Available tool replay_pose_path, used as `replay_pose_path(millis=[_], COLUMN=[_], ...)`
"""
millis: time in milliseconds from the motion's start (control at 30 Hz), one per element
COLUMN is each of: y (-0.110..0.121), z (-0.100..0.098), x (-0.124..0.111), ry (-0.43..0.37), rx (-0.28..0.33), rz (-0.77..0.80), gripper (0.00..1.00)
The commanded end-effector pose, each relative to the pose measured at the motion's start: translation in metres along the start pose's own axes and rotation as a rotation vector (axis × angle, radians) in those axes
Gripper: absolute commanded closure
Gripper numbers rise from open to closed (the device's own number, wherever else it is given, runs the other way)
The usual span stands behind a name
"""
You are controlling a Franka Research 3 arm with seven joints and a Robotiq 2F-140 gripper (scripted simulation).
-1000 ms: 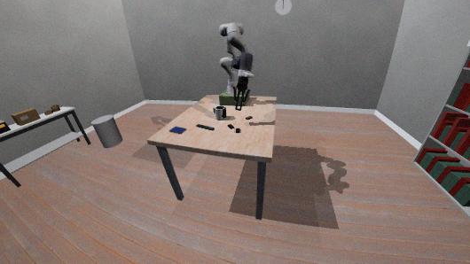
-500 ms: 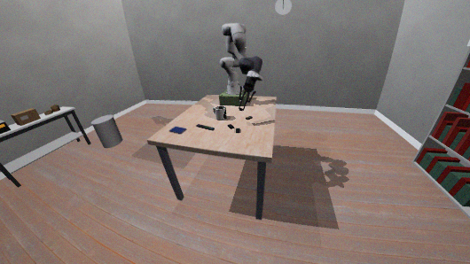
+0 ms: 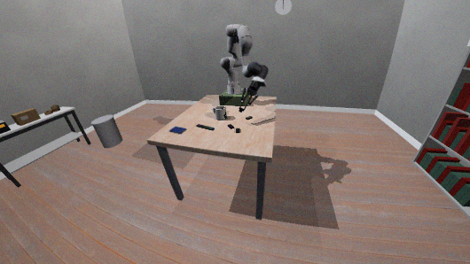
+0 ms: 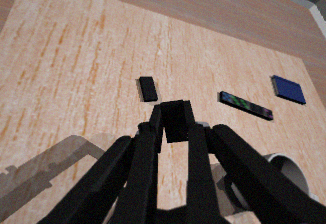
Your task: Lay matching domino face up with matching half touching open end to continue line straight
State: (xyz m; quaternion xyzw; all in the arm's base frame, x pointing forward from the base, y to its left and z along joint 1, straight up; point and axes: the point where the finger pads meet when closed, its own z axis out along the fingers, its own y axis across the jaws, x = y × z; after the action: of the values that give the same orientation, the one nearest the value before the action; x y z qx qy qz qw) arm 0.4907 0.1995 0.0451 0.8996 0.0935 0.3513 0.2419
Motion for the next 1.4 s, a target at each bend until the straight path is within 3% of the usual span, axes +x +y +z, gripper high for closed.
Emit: replay_pose_path(millis=[0, 233, 333, 733, 1033, 1367], y=[0.017, 0.017, 0.016, 0.007, -0.004, -0.017], z=[0.006, 0.006, 0.007, 0.019, 0.032, 0.049], x=[0.003, 0.003, 0.002, -0.009, -0.021, -0.036], ry=[0.119, 0.174, 0.224, 0.337, 0.416, 0.416], rx=[-0.113, -0.172, -0.225, -0.342, -0.394, -0.394], rz=[0.226, 0.279, 0.355, 0.586, 0.792, 0.792], gripper=[0.77, 0.77, 0.77, 0.77, 0.77, 0.77])
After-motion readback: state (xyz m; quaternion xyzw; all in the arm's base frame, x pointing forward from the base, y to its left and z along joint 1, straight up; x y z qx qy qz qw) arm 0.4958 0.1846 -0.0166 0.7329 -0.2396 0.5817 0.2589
